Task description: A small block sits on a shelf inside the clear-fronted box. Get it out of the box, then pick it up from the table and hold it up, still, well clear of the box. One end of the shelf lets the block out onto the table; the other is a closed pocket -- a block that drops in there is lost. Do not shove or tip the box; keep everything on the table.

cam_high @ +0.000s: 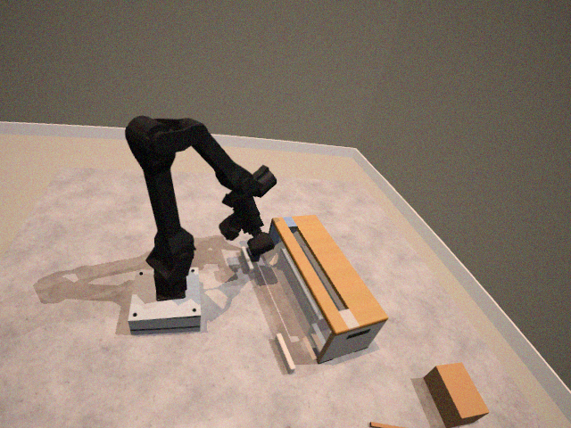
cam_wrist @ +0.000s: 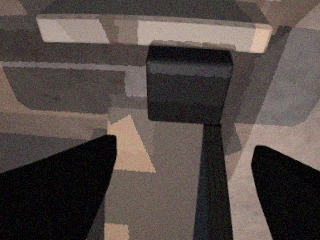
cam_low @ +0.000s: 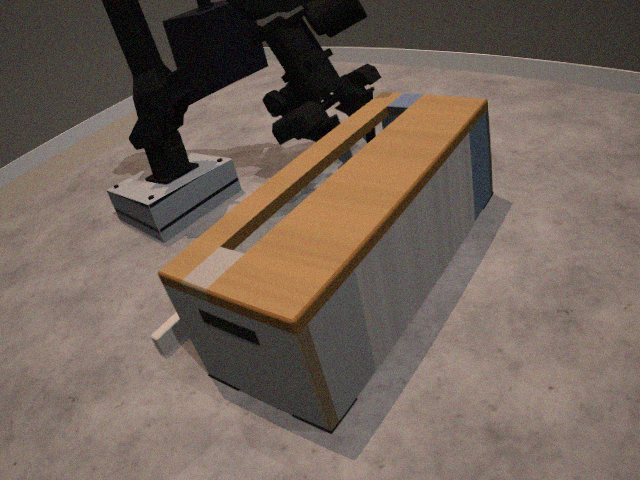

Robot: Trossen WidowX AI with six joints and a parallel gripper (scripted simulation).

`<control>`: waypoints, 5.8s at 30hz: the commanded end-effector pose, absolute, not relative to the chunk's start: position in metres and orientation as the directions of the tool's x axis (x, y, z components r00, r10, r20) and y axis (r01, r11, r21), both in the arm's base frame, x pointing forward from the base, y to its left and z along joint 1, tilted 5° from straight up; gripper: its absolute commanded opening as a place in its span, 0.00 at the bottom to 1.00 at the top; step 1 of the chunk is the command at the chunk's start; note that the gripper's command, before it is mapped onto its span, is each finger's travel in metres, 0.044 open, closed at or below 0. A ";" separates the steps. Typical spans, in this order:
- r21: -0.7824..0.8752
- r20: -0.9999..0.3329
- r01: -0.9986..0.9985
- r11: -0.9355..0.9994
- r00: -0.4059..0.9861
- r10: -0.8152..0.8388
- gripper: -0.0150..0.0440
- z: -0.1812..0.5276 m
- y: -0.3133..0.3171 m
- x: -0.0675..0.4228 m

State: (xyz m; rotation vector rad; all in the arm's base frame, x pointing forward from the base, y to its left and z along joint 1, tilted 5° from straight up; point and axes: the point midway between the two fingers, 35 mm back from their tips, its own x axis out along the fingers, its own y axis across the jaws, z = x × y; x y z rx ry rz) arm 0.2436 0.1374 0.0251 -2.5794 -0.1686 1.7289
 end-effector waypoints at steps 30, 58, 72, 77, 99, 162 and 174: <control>-0.081 -0.922 0.067 -0.994 0.373 0.100 0.38 -0.014 0.138 0.239; -0.189 -0.922 -0.176 -0.966 0.371 0.112 0.25 0.053 0.133 0.243; -0.341 -0.920 -0.592 -0.730 0.371 0.128 0.25 0.062 0.131 0.244; -0.374 -0.919 -0.710 -0.597 0.372 0.134 0.25 0.065 0.131 0.244; -0.352 -0.914 -0.924 0.147 0.373 0.159 0.25 0.078 0.127 0.245; 0.437 -0.894 0.636 0.636 0.384 0.230 0.25 0.116 0.117 0.244; 0.445 -0.889 0.855 0.267 0.387 0.243 0.25 0.123 0.114 0.243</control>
